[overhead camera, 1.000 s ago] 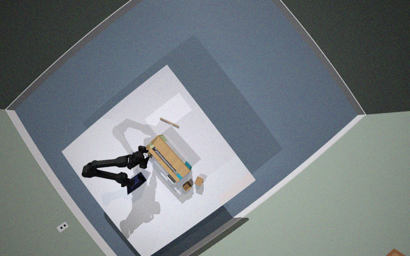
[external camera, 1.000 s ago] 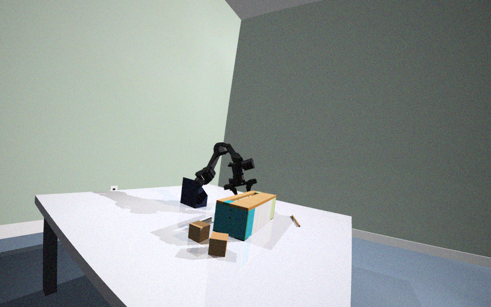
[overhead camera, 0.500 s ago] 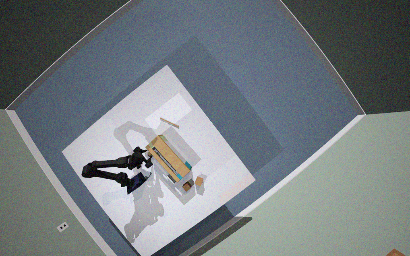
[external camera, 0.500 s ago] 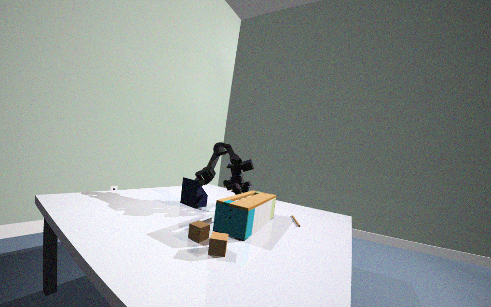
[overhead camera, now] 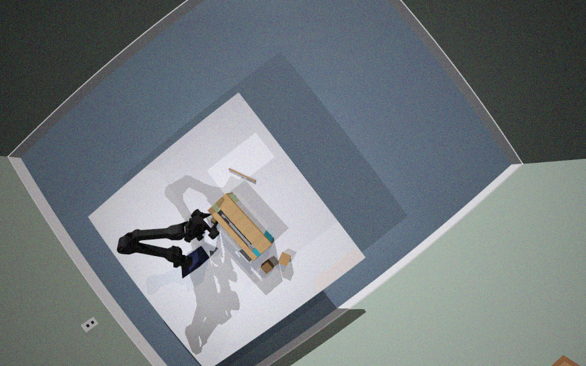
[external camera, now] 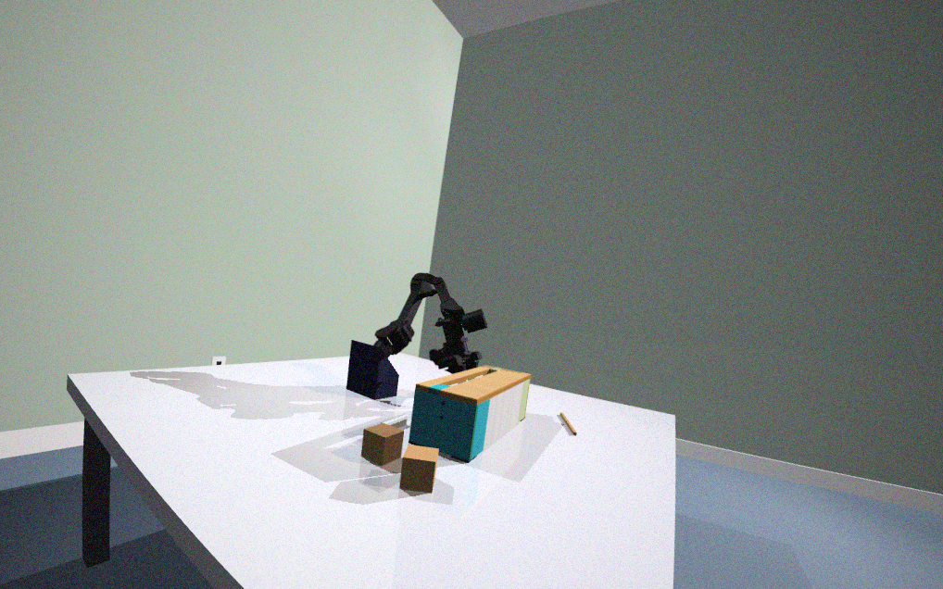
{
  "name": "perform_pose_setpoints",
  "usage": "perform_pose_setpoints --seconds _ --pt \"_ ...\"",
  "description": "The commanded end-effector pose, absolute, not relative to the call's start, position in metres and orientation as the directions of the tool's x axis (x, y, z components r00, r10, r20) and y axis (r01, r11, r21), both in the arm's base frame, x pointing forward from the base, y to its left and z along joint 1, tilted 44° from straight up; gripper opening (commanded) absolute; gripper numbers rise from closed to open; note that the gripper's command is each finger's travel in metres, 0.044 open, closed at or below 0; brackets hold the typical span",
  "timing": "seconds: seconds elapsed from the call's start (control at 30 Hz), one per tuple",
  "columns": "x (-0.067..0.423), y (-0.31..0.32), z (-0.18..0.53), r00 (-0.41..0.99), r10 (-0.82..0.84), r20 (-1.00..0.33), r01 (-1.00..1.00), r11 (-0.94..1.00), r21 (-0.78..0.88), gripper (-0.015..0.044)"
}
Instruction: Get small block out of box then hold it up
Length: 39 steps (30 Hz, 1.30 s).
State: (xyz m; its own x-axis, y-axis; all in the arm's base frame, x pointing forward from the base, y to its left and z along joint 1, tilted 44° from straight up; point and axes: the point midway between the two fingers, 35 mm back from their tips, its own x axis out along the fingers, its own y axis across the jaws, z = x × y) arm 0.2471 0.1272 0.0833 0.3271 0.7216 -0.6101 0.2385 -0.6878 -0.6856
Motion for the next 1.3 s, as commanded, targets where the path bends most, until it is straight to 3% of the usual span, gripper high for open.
perform_pose_setpoints --seconds 0.0,0.97,1.2,1.27 --pt "0.245 0.131 0.073 0.316 0.718 -0.621 0.223 -0.692 -0.687 0.0285" --pt "0.239 0.161 0.044 0.318 0.721 -0.615 0.223 -0.688 -0.691 0.0285" --pt "0.239 0.161 0.044 0.318 0.721 -0.615 0.223 -0.688 -0.691 0.0101" --pt "0.239 0.161 0.044 0.318 0.721 -0.615 0.223 -0.688 -0.691 0.0088"
